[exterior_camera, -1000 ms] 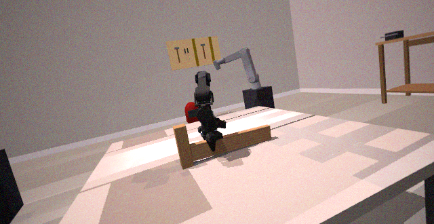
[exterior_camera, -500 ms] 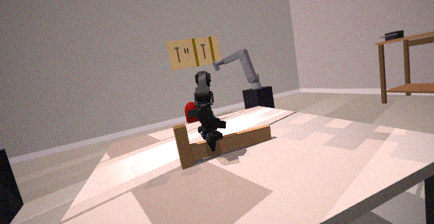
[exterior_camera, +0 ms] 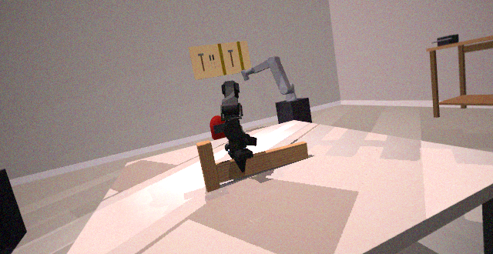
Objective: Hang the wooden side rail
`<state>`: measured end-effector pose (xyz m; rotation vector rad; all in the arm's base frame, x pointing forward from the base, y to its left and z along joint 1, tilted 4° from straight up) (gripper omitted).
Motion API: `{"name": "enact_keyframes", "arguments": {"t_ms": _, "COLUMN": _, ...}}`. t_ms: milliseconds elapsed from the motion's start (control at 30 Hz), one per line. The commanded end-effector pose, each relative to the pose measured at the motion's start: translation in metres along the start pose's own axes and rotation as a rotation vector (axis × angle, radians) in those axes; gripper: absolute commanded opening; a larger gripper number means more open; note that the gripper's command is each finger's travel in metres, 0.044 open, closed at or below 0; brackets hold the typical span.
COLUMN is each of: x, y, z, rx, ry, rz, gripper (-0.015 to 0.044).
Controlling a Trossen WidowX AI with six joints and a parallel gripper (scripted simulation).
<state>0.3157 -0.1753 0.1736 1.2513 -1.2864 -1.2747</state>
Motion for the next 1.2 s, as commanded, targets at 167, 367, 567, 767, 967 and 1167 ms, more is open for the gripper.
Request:
{"name": "enact_keyframes", "arguments": {"t_ms": 167, "x": 0.0, "y": 0.019, "z": 0.0, "rx": 0.002, "ry": -0.001, "rz": 0.002, "gripper": 0.042}}
{"name": "enact_keyframes", "arguments": {"t_ms": 367, "x": -0.001, "y": 0.04, "z": 0.0, "rx": 0.004, "ry": -0.003, "rz": 0.004, "gripper": 0.044}}
{"name": "enact_keyframes", "arguments": {"t_ms": 567, "x": -0.026, "y": 0.04, "z": -0.003, "rx": 0.004, "ry": -0.003, "rz": 0.002, "gripper": 0.044}}
{"name": "enact_keyframes", "arguments": {"t_ms": 767, "x": -0.028, "y": 0.04, "z": -0.004, "rx": 0.004, "ry": 0.008, "rz": 0.001, "gripper": 0.044}}
{"name": "enact_keyframes", "arguments": {"t_ms": 967, "x": -0.028, "y": 0.04, "z": -0.004, "rx": 0.004, "ry": 0.008, "rz": 0.001, "gripper": 0.044}}
{"name": "enact_keyframes", "arguments": {"t_ms": 1167, "x": -0.028, "y": 0.04, "z": -0.004, "rx": 0.004, "ry": 0.008, "rz": 0.001, "gripper": 0.044}}
Point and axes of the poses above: the point midway between the two fingers, 35 mm back from their tips, its own y axis back along the fingers, its own z axis across the jaws, x = y × z, the point moved 10 cm from there along y, back along the fingers, and after that the axes turned 7 degrees about y, right-handed, at the moved point
